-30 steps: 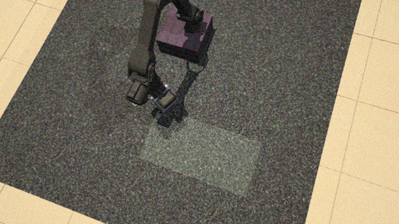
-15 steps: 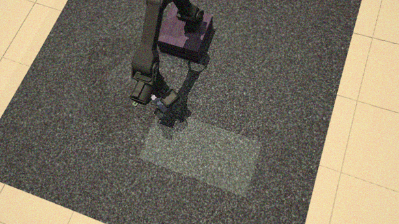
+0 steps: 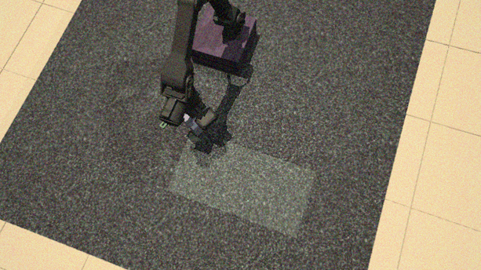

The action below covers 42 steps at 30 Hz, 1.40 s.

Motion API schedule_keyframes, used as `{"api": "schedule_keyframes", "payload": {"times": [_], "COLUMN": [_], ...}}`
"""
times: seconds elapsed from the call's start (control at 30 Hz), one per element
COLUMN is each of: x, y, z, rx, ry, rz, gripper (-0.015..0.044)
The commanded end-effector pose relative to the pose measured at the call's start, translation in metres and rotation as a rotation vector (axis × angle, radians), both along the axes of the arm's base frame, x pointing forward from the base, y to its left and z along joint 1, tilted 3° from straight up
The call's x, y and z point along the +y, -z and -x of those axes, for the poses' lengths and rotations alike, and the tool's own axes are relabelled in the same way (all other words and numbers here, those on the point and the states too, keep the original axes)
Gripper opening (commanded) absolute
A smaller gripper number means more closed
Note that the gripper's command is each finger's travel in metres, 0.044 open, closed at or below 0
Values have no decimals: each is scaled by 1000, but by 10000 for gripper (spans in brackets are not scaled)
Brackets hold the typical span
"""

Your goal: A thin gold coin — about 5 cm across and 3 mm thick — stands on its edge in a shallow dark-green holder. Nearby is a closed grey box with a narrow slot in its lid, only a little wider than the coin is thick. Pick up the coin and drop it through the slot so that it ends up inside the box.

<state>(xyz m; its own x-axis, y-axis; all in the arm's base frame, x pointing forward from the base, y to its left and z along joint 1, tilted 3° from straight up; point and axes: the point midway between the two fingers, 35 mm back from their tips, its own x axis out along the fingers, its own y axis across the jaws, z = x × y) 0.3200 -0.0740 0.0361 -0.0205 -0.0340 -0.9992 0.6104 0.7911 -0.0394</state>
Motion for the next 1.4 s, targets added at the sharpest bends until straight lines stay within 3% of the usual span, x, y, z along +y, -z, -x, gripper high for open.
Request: {"api": "schedule_keyframes", "payload": {"times": [0.0, 1.37], "x": [0, -1], "y": [0, 13], "z": [0, 1], "rx": [0, 1], "ry": [2, -2], "rz": [0, 0], "gripper": [0, 0]}}
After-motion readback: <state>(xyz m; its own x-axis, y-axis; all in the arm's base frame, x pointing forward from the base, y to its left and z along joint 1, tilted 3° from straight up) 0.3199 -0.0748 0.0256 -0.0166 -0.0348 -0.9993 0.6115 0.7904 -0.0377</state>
